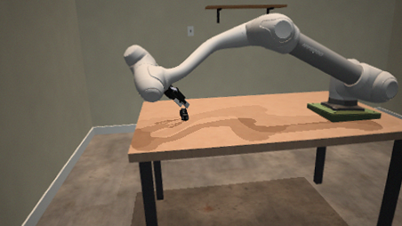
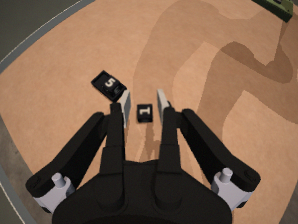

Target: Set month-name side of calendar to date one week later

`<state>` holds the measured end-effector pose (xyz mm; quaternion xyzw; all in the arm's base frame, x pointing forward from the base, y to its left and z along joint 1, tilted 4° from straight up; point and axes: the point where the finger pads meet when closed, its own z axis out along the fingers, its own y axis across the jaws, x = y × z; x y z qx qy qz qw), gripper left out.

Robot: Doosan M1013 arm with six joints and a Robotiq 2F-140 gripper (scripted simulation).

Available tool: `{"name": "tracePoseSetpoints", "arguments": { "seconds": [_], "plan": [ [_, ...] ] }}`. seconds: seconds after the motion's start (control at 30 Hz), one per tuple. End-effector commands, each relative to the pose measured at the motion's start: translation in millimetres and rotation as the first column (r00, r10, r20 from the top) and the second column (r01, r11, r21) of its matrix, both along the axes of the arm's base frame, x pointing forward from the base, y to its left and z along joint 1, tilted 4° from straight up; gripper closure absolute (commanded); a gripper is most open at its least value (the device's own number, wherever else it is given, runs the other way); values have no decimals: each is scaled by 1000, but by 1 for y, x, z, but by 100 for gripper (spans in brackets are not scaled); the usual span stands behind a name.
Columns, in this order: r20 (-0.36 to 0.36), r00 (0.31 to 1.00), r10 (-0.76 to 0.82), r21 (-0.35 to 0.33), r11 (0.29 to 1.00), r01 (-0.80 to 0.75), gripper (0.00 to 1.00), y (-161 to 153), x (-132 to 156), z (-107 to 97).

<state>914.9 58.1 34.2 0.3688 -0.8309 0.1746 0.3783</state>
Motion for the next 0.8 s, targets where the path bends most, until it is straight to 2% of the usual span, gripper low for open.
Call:
{"name": "tracePoseSetpoints", "arguments": {
  "seconds": [0.0,0.3,0.77],
  "plan": [
    [0,1000,0,0,1000,0,65,0,0,0],
    [0,1000,0,0,1000,0,65,0,0,-5],
    [0,1000,0,0,1000,0,65,-2,-1,-24]
  ]
}}
